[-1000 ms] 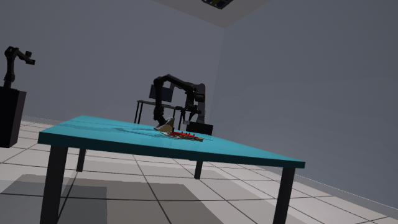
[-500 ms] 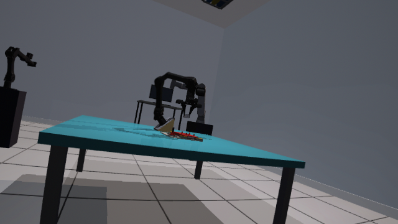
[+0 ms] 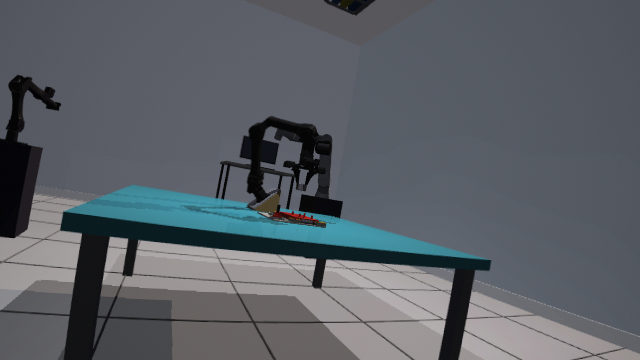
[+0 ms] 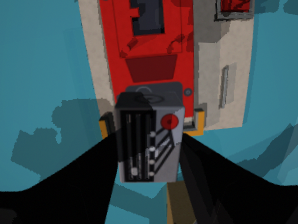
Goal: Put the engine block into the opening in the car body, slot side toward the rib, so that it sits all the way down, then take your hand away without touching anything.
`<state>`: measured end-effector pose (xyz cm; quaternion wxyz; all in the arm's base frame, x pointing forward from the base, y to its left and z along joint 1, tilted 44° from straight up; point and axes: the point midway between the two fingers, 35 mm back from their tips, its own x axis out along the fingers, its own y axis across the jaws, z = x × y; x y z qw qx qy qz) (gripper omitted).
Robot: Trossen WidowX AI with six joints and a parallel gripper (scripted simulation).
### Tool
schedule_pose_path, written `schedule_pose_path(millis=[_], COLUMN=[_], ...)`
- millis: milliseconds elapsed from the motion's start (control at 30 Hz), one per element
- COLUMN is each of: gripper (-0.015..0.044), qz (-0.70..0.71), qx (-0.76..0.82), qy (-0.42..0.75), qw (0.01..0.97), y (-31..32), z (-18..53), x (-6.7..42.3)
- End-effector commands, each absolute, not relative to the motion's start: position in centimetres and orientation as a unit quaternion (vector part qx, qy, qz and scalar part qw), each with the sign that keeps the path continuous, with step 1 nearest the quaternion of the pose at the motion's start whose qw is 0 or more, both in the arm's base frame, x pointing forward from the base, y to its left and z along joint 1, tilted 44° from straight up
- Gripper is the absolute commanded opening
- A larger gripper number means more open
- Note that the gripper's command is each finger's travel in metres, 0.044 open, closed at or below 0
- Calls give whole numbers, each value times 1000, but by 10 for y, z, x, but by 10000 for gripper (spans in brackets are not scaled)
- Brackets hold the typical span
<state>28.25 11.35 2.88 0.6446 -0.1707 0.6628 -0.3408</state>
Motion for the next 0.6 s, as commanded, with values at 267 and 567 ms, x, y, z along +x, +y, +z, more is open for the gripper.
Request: schedule_pose_path(millis=[267,567], gripper=[0,0], qz=[-335,-325], qx=[-167,-178], qy=[666,668], qw=[646,645], y=[96,79], z=[14,2], x=[307,325])
